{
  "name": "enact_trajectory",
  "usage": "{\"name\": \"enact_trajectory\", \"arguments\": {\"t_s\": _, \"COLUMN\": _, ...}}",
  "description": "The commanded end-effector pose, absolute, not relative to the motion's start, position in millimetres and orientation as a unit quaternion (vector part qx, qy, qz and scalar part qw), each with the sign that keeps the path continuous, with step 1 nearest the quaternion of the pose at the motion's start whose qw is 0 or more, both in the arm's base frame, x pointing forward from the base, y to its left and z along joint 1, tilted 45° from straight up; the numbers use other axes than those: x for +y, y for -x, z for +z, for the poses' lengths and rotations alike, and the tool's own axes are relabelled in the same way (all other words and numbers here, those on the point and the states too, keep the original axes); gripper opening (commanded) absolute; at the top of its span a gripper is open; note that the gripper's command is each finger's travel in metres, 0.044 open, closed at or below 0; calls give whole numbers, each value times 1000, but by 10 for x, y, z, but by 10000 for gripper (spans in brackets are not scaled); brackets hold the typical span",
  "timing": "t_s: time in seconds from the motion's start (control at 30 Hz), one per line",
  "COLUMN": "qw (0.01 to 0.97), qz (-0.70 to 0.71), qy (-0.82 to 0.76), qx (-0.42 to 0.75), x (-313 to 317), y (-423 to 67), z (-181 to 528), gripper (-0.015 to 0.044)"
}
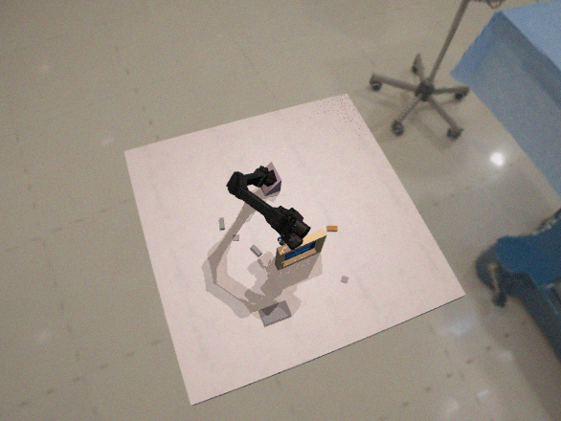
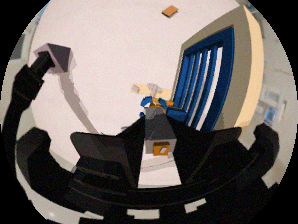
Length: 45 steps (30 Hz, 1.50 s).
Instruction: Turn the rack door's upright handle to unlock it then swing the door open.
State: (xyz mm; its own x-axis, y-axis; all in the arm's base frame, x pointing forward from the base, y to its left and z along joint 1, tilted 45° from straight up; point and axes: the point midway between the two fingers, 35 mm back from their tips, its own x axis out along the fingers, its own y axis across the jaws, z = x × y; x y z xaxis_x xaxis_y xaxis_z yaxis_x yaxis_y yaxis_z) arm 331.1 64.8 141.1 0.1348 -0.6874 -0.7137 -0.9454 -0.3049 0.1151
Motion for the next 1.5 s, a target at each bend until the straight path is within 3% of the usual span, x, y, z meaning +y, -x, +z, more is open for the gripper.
{"name": "enact_trajectory", "arguments": {"t_s": 0.0, "qw": 185, "qz": 346, "qy": 731, "qx": 559, "x": 646, "y": -3313, "z": 1412, "gripper": 15}}
{"name": "enact_trajectory", "arguments": {"t_s": 1.47, "qw": 437, "qz": 121, "qy": 613, "qx": 647, "x": 776, "y": -2816, "z": 1191, "gripper": 15}}
